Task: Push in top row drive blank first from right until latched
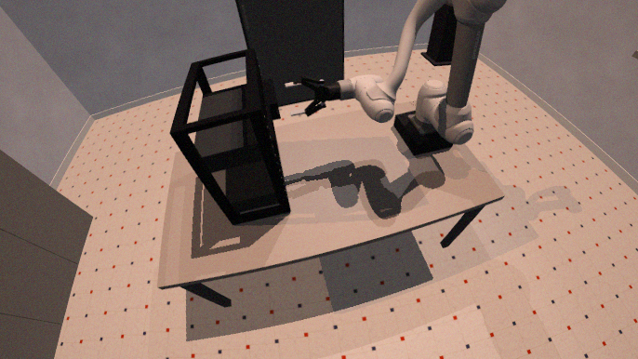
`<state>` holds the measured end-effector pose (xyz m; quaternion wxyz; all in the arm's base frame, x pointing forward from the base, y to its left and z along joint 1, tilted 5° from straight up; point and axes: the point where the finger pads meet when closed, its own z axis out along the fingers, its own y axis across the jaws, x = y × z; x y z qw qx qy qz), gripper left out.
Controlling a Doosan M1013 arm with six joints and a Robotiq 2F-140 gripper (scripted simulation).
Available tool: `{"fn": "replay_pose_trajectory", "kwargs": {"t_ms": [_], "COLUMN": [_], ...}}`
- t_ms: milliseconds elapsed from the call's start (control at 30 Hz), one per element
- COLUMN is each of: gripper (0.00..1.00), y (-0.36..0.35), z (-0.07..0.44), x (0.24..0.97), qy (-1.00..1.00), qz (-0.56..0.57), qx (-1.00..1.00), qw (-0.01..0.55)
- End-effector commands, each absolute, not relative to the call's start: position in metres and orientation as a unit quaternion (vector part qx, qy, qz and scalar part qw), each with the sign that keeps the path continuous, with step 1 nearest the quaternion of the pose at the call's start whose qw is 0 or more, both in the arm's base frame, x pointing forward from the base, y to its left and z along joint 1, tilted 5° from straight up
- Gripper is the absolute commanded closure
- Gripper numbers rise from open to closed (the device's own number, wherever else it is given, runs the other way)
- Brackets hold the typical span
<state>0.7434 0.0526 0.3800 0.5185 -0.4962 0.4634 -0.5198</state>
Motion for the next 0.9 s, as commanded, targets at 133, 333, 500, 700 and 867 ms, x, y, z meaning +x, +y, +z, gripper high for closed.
{"fn": "replay_pose_trajectory", "kwargs": {"t_ms": [133,333,500,700,867], "gripper": [1.0,1.0,1.0,1.0,1.0], "y": [0.0526,0.0526,0.0526,0.0526,0.0526], "z": [0.3801,0.3801,0.3801,0.3801,0.3801], "x": [0.7434,0.7434,0.7434,0.7434,0.7434], "qy": [0.463,0.463,0.463,0.463,0.463], "qz": [-0.52,-0.52,-0.52,-0.52,-0.52], "qx": [-0.496,-0.496,-0.496,-0.496,-0.496], "qw": [0.519,0.519,0.519,0.519,0.519]}}
